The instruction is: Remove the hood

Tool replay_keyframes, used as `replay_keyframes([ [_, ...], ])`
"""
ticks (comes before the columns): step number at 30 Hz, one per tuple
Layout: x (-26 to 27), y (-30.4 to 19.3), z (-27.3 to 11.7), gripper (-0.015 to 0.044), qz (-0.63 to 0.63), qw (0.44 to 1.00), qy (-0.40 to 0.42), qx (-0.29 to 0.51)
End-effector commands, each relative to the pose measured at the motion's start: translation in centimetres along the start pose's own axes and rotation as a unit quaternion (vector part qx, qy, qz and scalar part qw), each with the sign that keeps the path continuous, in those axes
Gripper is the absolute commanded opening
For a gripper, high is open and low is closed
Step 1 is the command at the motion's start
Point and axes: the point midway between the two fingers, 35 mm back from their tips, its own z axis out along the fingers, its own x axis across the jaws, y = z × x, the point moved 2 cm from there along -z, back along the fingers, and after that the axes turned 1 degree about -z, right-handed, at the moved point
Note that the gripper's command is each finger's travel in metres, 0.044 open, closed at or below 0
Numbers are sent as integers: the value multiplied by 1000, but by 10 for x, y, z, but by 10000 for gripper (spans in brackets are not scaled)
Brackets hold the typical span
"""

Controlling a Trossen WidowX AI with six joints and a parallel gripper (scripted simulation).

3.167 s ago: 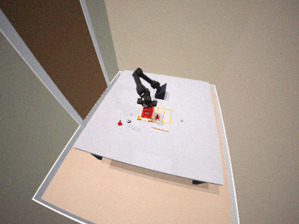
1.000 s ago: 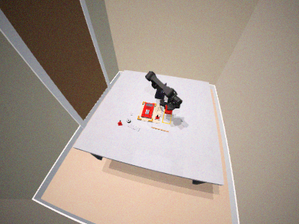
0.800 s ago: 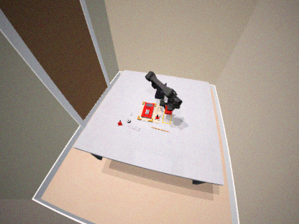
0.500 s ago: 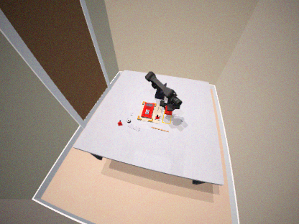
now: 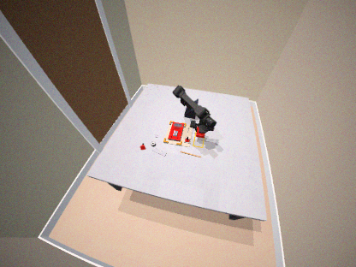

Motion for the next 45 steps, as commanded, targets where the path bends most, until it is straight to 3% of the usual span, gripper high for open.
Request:
replay_keyframes([
  [1,0,0,2,0,-2,1000,-1,-3],
  [45,0,1,28,0,-2,1000,-1,-3],
])
